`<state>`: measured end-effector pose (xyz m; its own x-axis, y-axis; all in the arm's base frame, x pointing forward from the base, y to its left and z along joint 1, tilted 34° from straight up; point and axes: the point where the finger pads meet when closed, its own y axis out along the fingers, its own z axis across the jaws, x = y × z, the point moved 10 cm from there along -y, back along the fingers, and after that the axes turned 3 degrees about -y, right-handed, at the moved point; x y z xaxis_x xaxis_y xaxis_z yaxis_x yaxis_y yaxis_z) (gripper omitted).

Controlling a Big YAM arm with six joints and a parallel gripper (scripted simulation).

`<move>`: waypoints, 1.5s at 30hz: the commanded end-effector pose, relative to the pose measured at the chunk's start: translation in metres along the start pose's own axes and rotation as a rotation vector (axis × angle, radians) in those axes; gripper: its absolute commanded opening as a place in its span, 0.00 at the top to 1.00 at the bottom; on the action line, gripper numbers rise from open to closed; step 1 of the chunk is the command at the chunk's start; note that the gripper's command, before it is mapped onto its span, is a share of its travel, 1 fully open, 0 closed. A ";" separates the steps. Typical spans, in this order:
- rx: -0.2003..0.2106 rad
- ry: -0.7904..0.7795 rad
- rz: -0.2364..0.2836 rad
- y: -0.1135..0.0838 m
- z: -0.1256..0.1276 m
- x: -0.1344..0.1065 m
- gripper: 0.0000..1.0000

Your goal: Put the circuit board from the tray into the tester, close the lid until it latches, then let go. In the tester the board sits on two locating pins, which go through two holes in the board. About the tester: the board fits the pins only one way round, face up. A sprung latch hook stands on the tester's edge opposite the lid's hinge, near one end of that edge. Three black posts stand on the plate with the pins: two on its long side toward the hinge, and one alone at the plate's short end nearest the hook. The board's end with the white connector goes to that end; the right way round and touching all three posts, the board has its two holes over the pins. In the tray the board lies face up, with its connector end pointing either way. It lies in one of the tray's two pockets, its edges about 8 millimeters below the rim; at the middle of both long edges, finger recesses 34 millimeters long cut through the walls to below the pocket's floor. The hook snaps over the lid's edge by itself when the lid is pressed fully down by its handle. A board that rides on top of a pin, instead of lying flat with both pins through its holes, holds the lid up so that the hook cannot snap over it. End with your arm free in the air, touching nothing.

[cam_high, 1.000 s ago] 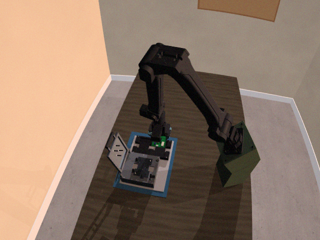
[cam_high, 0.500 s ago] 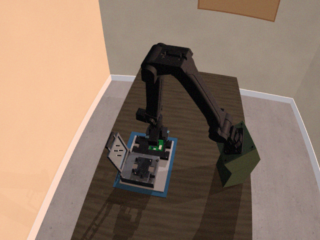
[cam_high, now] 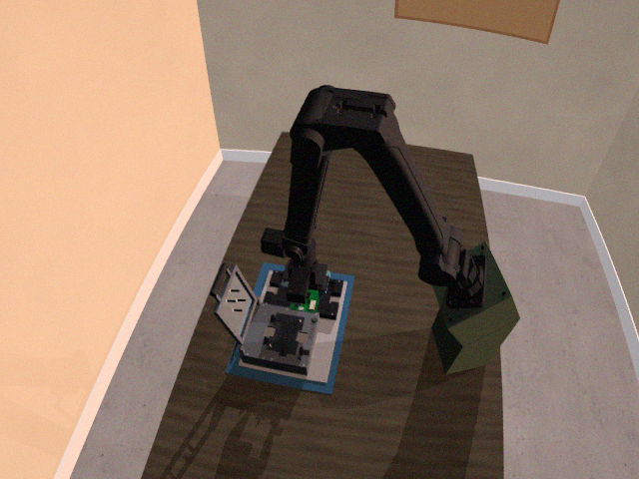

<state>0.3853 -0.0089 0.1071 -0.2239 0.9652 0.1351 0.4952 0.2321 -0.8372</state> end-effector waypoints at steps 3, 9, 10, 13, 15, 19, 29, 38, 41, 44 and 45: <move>-0.033 0.005 -0.006 -0.012 -0.020 0.022 0.28; -0.038 0.005 -0.007 -0.014 -0.031 0.043 0.28; -0.039 0.005 -0.007 -0.015 -0.033 0.046 0.28; -0.039 0.005 -0.008 -0.015 -0.034 0.049 0.28; -0.039 0.005 -0.008 -0.016 -0.036 0.056 0.28; -0.042 0.005 -0.009 -0.018 -0.042 0.068 0.28; -0.045 0.006 -0.011 -0.021 -0.051 0.087 0.28; -0.045 0.006 -0.012 -0.022 -0.056 0.101 0.28; -0.046 0.006 -0.012 -0.023 -0.057 0.103 0.28; -0.046 0.007 -0.012 -0.023 -0.058 0.104 0.28; -0.046 0.007 -0.012 -0.023 -0.058 0.104 0.28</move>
<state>0.3945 0.0875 0.1508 -0.2217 0.9644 0.1441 0.4989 0.2391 -0.8330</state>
